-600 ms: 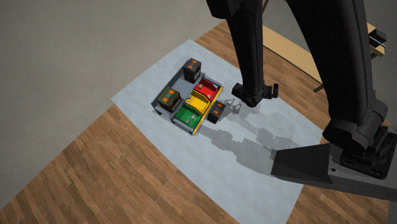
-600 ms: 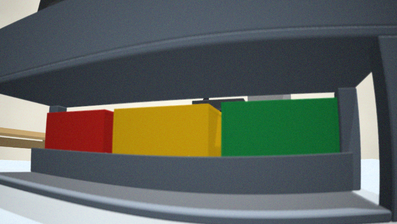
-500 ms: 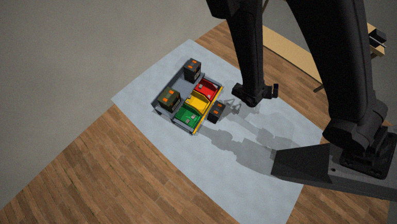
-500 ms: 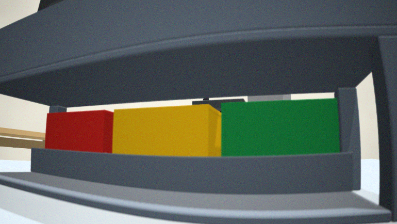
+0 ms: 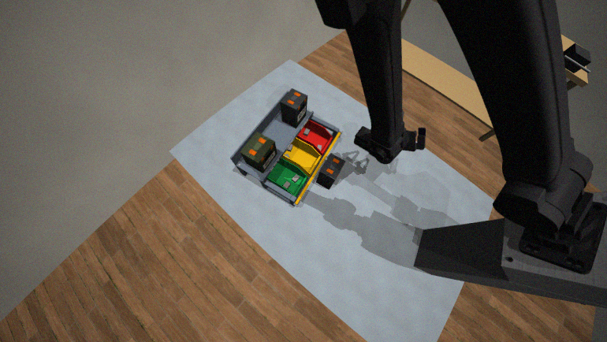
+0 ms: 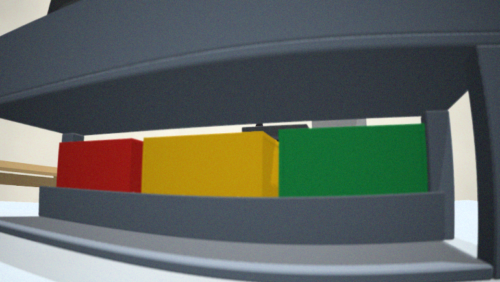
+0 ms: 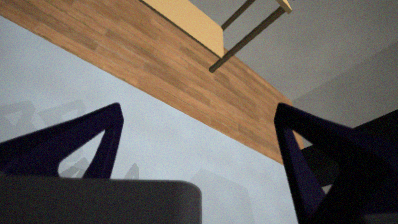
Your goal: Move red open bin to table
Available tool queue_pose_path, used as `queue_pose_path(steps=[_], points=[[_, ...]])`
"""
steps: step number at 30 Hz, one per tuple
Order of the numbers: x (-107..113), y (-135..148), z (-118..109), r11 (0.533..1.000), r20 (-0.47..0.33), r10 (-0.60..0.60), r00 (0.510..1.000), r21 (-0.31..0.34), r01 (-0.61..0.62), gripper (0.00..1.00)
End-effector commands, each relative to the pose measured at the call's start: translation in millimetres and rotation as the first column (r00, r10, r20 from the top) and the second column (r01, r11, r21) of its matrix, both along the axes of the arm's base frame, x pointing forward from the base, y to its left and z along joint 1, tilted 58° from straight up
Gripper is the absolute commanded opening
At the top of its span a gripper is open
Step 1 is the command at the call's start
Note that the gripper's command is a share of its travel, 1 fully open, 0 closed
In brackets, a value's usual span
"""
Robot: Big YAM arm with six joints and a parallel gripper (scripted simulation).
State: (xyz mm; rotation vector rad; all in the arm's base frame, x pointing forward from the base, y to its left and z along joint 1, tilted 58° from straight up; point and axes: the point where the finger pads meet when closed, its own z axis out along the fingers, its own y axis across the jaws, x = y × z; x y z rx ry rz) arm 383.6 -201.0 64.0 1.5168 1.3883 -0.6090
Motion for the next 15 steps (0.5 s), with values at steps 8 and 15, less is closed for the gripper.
queue_pose_path(steps=[8,15], points=[[0.7,8.2,5.1,1.0,0.017,0.019,1.0,0.018,-0.02,1.0],[9.3,16.6,12.2,0.997,0.047,0.048,0.998,0.058,-0.051,1.0]])
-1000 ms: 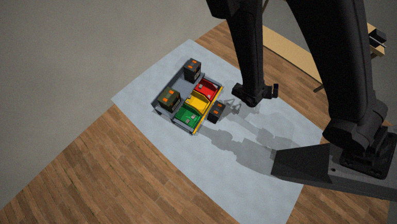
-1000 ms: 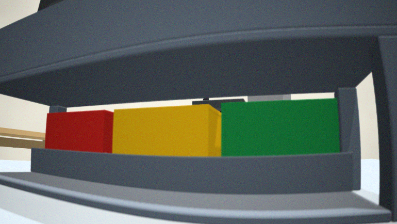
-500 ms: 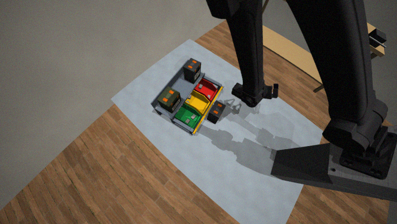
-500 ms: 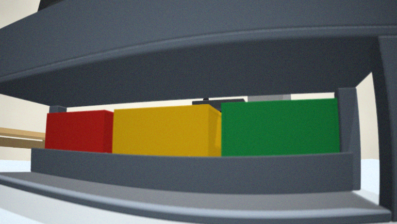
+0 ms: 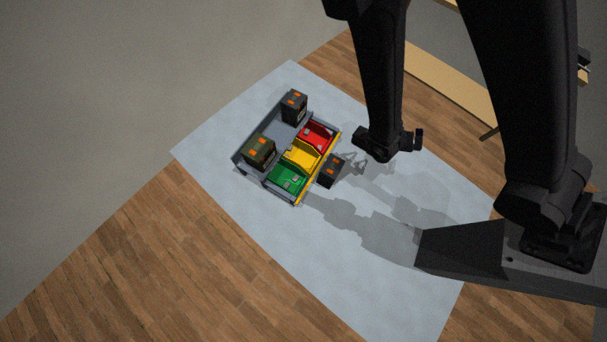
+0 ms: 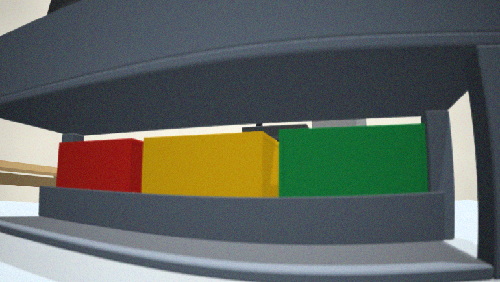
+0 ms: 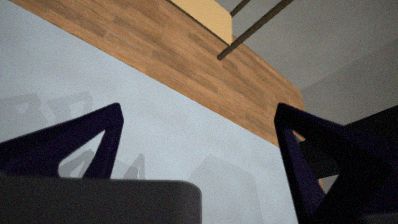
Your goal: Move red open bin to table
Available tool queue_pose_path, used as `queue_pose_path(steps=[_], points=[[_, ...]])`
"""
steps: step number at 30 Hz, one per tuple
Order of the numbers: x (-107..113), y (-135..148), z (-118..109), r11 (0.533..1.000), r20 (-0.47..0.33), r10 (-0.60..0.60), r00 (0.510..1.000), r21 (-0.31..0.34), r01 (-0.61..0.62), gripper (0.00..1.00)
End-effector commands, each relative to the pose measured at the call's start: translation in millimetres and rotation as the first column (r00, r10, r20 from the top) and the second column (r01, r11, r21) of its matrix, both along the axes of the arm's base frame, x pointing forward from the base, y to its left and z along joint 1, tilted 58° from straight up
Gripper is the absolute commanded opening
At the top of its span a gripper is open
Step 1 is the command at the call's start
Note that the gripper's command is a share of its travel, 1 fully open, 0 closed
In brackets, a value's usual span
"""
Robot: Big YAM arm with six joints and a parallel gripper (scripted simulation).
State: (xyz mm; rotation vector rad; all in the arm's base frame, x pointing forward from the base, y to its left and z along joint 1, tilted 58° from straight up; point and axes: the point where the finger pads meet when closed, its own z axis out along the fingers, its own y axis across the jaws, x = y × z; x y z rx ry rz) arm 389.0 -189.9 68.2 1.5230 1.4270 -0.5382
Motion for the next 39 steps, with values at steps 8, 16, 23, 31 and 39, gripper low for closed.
queue_pose_path(steps=[8,16,23,31,39], points=[[14.3,26.5,18.0,0.991,0.074,0.072,0.995,0.104,-0.079,1.0],[32.9,63.2,36.5,0.944,0.167,0.175,0.97,0.25,-0.213,1.0],[46.6,89.3,49.4,0.886,0.243,0.237,0.941,0.344,-0.312,1.0],[70.4,130.4,73.2,0.75,0.389,0.309,0.868,0.462,-0.474,1.0],[87.8,157.0,80.2,0.632,0.476,0.333,0.814,0.528,-0.568,1.0]])
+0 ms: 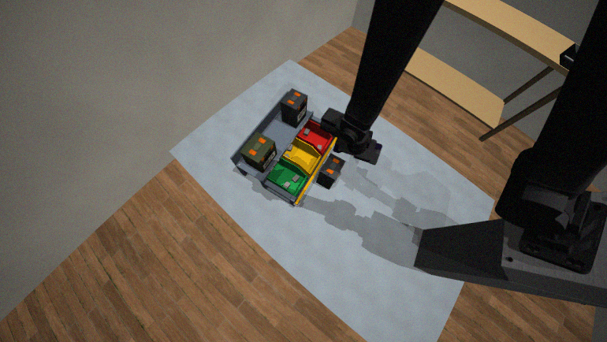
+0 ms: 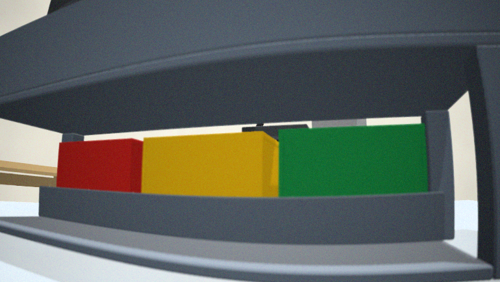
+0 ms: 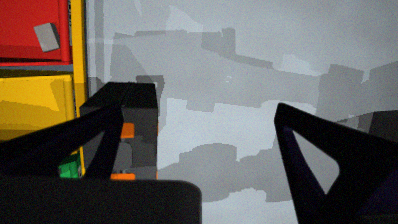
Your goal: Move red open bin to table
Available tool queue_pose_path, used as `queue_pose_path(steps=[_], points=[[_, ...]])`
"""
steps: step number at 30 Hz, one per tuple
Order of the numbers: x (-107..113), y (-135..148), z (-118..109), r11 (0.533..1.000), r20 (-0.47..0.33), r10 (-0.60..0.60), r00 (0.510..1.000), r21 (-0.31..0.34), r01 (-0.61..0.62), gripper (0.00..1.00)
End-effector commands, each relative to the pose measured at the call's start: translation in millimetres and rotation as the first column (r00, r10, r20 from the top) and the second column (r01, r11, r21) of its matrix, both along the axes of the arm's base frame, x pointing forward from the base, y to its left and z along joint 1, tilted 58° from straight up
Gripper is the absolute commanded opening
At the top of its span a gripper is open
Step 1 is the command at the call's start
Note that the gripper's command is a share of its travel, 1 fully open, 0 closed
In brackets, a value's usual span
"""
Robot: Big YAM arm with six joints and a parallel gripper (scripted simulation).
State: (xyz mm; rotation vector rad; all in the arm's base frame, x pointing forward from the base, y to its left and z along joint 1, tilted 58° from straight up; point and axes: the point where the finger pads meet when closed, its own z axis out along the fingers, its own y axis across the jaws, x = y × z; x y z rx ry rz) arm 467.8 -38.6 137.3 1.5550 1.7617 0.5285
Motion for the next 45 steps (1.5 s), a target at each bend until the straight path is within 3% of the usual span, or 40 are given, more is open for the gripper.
queue_pose_path(steps=[1,11,22,33,34,45], points=[[11.7,11.5,11.9,0.998,0.048,0.019,0.999,0.064,-0.022,1.0],[31.6,51.7,24.6,0.96,0.127,0.139,0.982,0.225,-0.165,1.0],[40.2,66.8,32.2,0.93,0.173,0.181,0.968,0.29,-0.226,1.0],[39.8,69.2,30.9,0.925,0.172,0.19,0.967,0.299,-0.235,1.0],[39.8,69.2,30.8,0.925,0.172,0.19,0.967,0.299,-0.235,0.0],[39.8,69.2,30.8,0.925,0.172,0.19,0.967,0.299,-0.235,0.0]])
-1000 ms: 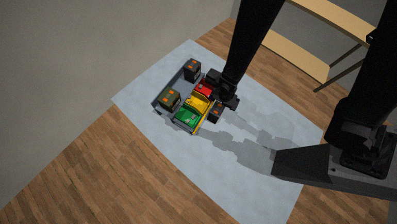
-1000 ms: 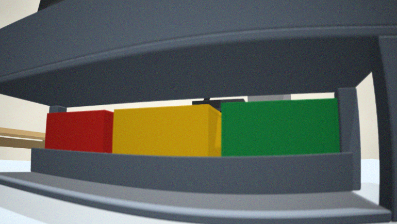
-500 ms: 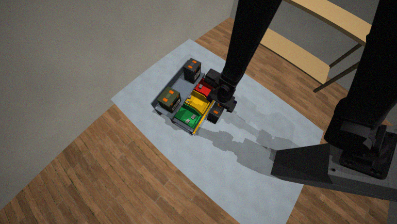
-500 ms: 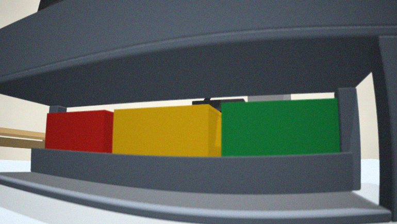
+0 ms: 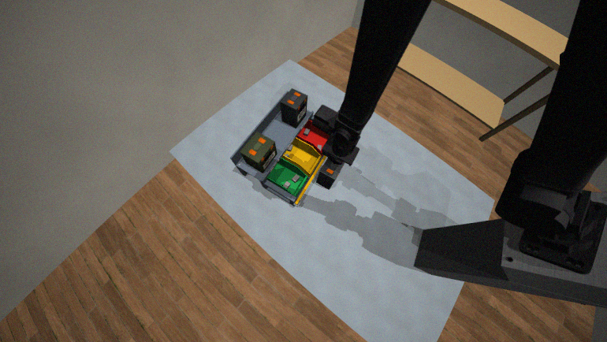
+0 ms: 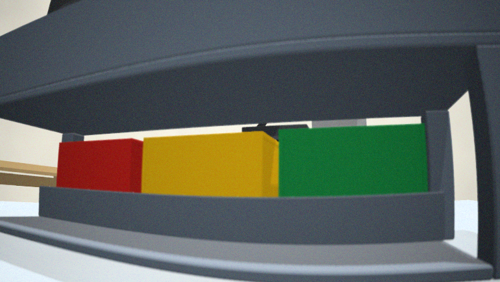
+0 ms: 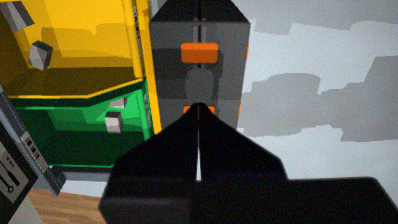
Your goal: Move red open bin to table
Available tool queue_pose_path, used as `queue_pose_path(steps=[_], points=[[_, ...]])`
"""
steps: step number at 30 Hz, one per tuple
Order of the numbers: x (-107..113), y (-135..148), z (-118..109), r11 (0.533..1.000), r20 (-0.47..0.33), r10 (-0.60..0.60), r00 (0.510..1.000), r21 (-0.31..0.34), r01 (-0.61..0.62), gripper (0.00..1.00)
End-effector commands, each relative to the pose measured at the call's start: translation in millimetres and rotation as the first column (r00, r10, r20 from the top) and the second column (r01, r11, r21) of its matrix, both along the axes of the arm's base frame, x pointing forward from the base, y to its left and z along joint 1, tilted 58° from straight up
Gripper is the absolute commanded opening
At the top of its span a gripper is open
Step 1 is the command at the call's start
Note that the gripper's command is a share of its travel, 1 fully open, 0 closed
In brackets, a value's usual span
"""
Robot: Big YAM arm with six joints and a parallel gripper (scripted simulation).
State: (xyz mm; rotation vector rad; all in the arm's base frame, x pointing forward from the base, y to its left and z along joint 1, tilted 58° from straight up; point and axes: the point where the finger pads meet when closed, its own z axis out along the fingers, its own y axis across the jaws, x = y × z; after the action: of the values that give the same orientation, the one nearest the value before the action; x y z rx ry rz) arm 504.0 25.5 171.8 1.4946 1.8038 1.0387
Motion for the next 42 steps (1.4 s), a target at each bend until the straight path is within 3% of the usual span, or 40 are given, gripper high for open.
queue_pose_path(steps=[1,23,24,31,32,37,42], points=[[3.6,5.1,-3.6,1.0,-0.005,0.008,1.0,0.01,-0.008,0.0],[2.7,4.6,-4.4,1.0,-0.009,0.007,1.0,0.01,-0.007,0.0],[-3.3,1.8,6.4,1.0,0.005,0.003,1.0,0.009,-0.003,0.0],[-25.8,-10.5,17.3,1.0,0.01,-0.006,1.0,-0.001,0.006,0.0],[-25.6,-4.8,17.9,1.0,0.011,0.005,1.0,0.0,-0.005,1.0],[-22.8,-3.8,2.7,1.0,-0.017,0.005,1.0,0.003,-0.005,1.0],[-21.3,-4.2,5.0,1.0,-0.012,0.004,1.0,0.003,-0.004,1.0]])
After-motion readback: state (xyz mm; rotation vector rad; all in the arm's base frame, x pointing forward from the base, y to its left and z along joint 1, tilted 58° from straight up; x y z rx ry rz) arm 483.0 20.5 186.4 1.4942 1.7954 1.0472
